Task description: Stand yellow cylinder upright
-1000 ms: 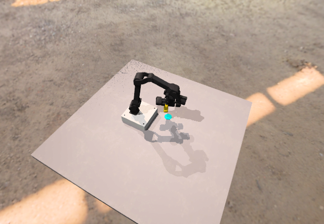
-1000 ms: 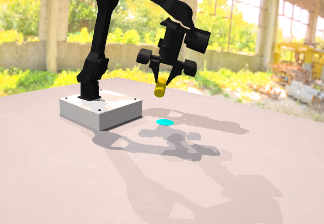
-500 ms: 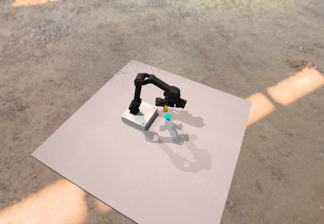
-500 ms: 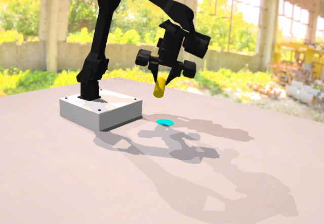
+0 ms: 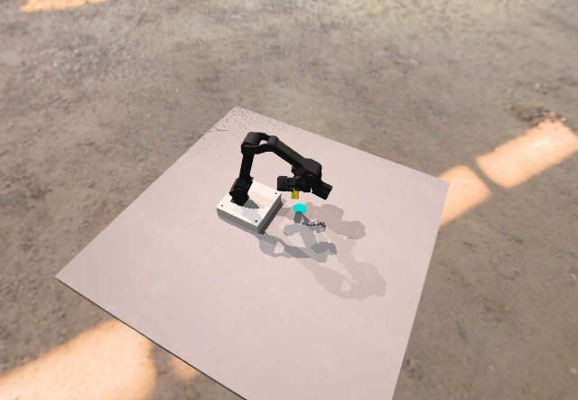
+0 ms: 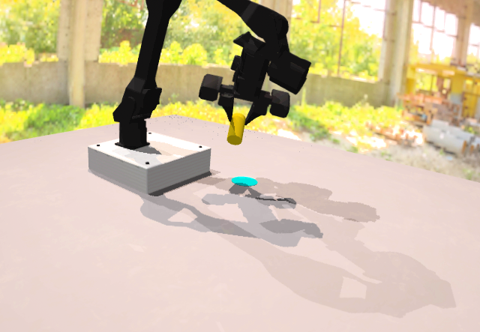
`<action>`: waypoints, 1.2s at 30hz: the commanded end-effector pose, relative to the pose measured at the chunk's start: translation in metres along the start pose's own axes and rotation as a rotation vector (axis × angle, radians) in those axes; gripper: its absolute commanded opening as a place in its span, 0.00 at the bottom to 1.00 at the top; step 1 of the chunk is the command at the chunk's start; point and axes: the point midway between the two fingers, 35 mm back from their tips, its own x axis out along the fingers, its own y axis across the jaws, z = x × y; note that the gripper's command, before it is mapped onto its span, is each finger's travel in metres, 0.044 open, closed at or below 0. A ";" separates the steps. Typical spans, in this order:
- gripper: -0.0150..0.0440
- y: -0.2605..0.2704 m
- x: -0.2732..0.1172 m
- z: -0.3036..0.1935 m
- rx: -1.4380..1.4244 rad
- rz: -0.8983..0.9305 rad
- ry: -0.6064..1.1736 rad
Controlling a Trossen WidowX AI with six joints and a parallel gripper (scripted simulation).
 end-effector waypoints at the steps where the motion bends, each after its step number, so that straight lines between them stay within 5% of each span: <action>1: 0.43 0.001 -0.001 0.000 -0.006 -0.006 -0.032; 36: 0.43 -0.002 -0.010 -0.002 -0.037 -0.098 -0.281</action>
